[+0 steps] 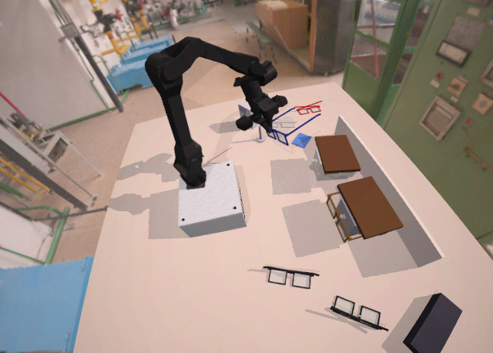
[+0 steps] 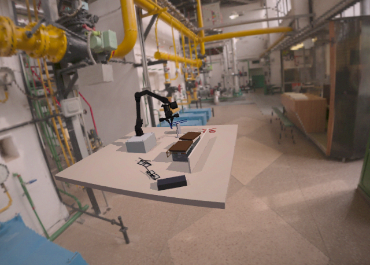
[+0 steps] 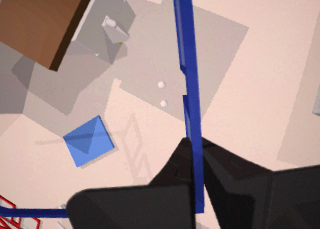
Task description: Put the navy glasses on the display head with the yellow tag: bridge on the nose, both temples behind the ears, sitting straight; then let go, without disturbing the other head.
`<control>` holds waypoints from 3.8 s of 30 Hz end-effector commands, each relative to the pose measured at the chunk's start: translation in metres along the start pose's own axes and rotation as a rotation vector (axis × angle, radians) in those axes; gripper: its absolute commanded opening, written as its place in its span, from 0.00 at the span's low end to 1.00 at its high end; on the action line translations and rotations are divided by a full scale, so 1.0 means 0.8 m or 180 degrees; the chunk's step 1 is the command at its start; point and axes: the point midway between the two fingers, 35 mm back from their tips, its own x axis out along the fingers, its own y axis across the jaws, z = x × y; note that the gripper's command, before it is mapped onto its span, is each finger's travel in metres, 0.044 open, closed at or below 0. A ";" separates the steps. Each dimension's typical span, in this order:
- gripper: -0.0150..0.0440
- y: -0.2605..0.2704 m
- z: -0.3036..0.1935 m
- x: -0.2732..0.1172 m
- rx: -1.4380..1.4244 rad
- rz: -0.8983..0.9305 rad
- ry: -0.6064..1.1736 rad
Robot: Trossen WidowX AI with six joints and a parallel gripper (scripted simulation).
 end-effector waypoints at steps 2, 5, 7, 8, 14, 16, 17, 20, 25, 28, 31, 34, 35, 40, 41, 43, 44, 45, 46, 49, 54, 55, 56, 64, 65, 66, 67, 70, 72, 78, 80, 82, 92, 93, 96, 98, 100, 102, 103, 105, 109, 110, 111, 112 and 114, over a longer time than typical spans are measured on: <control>0.25 0.006 -0.016 -0.008 0.0448 0.0092 -0.0089; 0.25 0.008 -0.024 -0.013 0.0691 0.0161 -0.0119; 0.25 0.010 -0.030 -0.017 0.0853 0.0209 -0.0135; 0.25 0.010 -0.033 -0.019 0.0935 0.0234 -0.0141; 0.25 0.014 -0.052 -0.031 0.1424 0.0391 -0.0160; 0.25 0.015 -0.058 -0.035 0.1587 0.0447 -0.0159; 0.25 0.016 -0.061 -0.037 0.1669 0.0475 -0.0156; 0.25 0.017 -0.070 -0.043 0.1914 0.0561 -0.0143; 0.25 0.018 -0.086 -0.053 0.2323 0.0707 -0.0099; 0.25 0.018 -0.096 -0.060 0.2568 0.0795 -0.0059; 0.25 0.018 -0.106 -0.066 0.2799 0.0877 -0.0012; 0.25 0.018 -0.108 -0.068 0.2853 0.0896 0.0000; 0.25 0.018 -0.108 -0.068 0.2853 0.0896 0.0000; 0.25 0.017 -0.104 -0.067 0.2717 0.0856 0.0005; 0.25 0.017 -0.104 -0.067 0.2717 0.0856 0.0005; 0.25 0.017 -0.104 -0.067 0.2717 0.0856 0.0005; 0.25 0.017 -0.104 -0.067 0.2717 0.0856 0.0005; 0.25 0.017 -0.104 -0.067 0.2717 0.0856 0.0005; 0.25 0.017 -0.104 -0.067 0.2717 0.0856 0.0005; 0.25 0.017 -0.104 -0.067 0.2717 0.0856 0.0005; 0.25 0.017 -0.104 -0.067 0.2717 0.0856 0.0005; 0.25 0.017 -0.104 -0.067 0.2717 0.0856 0.0005; 0.25 0.017 -0.104 -0.067 0.2717 0.0856 0.0005; 0.25 0.016 -0.097 -0.060 0.2669 0.0758 -0.0004; 0.25 0.016 -0.093 -0.057 0.2645 0.0709 -0.0006; 0.25 0.015 -0.089 -0.053 0.2617 0.0654 -0.0007; 0.25 0.014 -0.085 -0.049 0.2587 0.0595 -0.0006; 0.25 0.010 -0.072 -0.037 0.2499 0.0419 0.0010; 0.25 0.007 -0.064 -0.030 0.2442 0.0306 0.0030; 0.25 -0.003 -0.040 -0.010 0.2274 -0.0014 0.0135; 0.25 -0.006 -0.033 -0.004 0.2221 -0.0112 0.0185; 0.25 -0.010 -0.026 0.002 0.2169 -0.0205 0.0241; 0.25 -0.032 0.006 0.027 0.1928 -0.0586 0.0609; 0.25 -0.034 0.009 0.029 0.1906 -0.0615 0.0653; 0.25 -0.041 0.017 0.035 0.1842 -0.0693 0.0791; 0.25 -0.045 0.022 0.039 0.1805 -0.0732 0.0879; 0.25 -0.047 0.023 0.040 0.1791 -0.0744 0.0912; 0.25 -0.046 0.022 0.042 0.1793 -0.0740 0.0922; 0.25 -0.046 0.021 0.043 0.1795 -0.0734 0.0932; 0.25 -0.046 0.020 0.046 0.1800 -0.0713 0.0952; 0.25 -0.047 0.018 0.052 0.1810 -0.0658 0.0953; 0.25 -0.048 0.017 0.054 0.1810 -0.0650 0.0938; 0.25 -0.048 0.017 0.056 0.1809 -0.0645 0.0924; 0.25 -0.048 0.016 0.058 0.1808 -0.0647 0.0911; 0.25 -0.049 0.015 0.060 0.1804 -0.0654 0.0884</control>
